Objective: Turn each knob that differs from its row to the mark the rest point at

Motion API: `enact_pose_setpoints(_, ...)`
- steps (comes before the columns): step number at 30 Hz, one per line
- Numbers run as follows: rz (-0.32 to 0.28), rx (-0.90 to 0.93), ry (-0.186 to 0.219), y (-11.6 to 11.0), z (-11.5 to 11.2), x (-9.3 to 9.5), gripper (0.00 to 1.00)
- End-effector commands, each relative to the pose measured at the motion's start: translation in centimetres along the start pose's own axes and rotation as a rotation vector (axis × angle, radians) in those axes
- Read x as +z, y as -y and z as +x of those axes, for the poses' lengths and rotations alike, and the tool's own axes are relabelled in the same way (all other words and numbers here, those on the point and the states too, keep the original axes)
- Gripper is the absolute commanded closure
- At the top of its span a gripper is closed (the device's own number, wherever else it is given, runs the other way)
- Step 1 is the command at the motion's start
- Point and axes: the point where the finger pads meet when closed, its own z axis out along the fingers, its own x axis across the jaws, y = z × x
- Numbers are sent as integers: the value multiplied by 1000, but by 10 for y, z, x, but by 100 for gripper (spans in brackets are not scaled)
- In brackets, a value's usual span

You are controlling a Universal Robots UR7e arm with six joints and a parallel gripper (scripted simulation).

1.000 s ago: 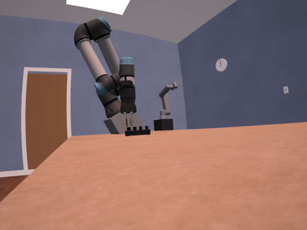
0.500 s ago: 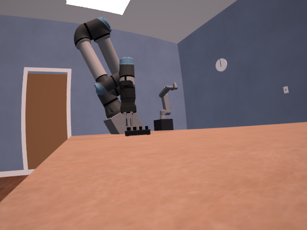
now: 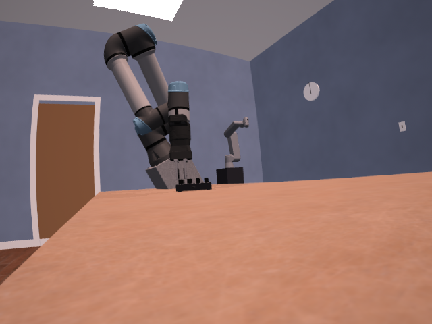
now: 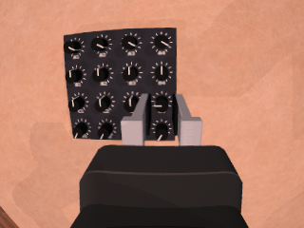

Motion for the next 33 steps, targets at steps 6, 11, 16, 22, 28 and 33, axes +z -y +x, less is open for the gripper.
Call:
enact_pose_setpoints(6,1,0,0,0,0,7,54)
enact_pose_setpoints(11,1,0,0,0,0,9,54)
enact_pose_setpoints(16,1,0,0,0,0,10,54)
enact_pose_setpoints(22,1,0,0,0,0,10,54)
enact_pose_setpoints(28,1,0,0,0,0,10,54)
enact_pose_setpoints(33,1,0,0,0,0,10,54)
